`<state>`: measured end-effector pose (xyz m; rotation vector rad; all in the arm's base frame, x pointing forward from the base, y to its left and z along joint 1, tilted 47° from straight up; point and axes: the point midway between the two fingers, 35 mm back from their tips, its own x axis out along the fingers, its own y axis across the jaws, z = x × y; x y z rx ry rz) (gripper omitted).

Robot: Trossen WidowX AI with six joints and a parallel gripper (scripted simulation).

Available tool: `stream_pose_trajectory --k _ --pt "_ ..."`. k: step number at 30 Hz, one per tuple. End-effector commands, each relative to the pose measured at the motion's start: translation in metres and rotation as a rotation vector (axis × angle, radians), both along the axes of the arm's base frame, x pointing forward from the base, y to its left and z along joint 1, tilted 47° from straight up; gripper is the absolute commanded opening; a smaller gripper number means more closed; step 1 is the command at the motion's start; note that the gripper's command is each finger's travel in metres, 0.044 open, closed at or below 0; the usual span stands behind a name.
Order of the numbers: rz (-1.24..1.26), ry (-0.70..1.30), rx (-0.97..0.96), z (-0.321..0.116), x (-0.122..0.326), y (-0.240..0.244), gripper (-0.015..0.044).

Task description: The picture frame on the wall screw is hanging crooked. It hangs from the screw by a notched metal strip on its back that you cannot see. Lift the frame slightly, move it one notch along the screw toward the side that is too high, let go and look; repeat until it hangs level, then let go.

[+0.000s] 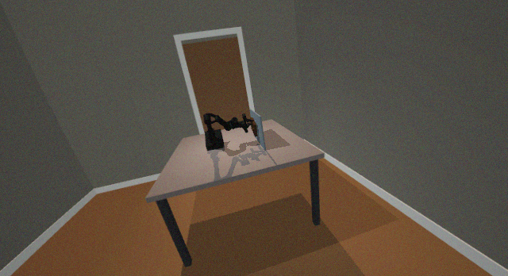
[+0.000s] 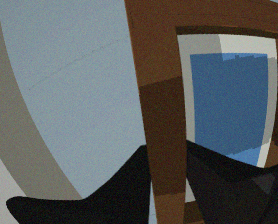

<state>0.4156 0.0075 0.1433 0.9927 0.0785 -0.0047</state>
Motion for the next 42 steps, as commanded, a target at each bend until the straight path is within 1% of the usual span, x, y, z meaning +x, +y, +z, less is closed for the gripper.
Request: stream_pose_trajectory --k 1,42 --pt "0.001 -0.002 -0.036 -0.0002 0.0 -0.0003 0.0" --pt "0.015 -0.011 -0.25 0.0002 0.0001 0.001 0.0"
